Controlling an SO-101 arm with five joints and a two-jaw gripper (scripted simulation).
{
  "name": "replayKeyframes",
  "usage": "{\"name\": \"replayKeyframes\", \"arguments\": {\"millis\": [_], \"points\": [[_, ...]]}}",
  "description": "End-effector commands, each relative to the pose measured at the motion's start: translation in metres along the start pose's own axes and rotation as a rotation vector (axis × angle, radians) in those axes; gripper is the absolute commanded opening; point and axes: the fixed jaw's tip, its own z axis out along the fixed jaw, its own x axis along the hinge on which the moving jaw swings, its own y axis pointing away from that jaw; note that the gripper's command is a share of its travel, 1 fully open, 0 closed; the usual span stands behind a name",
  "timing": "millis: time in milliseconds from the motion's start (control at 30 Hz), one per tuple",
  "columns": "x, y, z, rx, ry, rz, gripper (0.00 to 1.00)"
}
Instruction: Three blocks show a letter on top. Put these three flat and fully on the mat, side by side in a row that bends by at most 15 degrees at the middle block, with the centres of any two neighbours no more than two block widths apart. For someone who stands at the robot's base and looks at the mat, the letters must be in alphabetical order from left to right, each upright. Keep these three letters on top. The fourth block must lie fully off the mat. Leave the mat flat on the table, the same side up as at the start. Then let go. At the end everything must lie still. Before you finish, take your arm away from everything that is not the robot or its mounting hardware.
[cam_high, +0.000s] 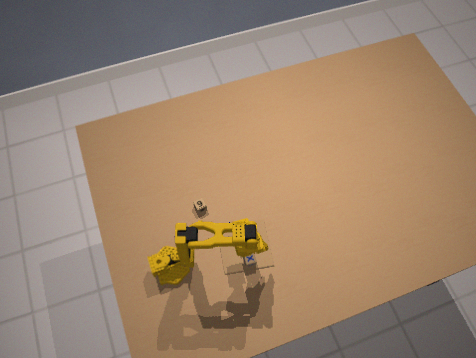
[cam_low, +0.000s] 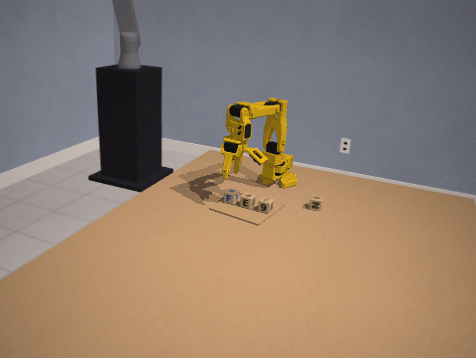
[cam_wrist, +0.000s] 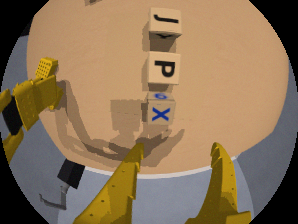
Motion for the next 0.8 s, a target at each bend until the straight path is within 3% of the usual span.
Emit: {"name": "replayKeyframes", "arguments": {"millis": [0,367,767], "points": [[0.001,-0.005,-0.012,0.071,0.017,0.005,0.36],[-0.003,-0.003,-0.016,0.091,0.017,0.084,0.36],[-0.017,0.005,-0.028,0.164,-0.001,0.369,0.36]]}}
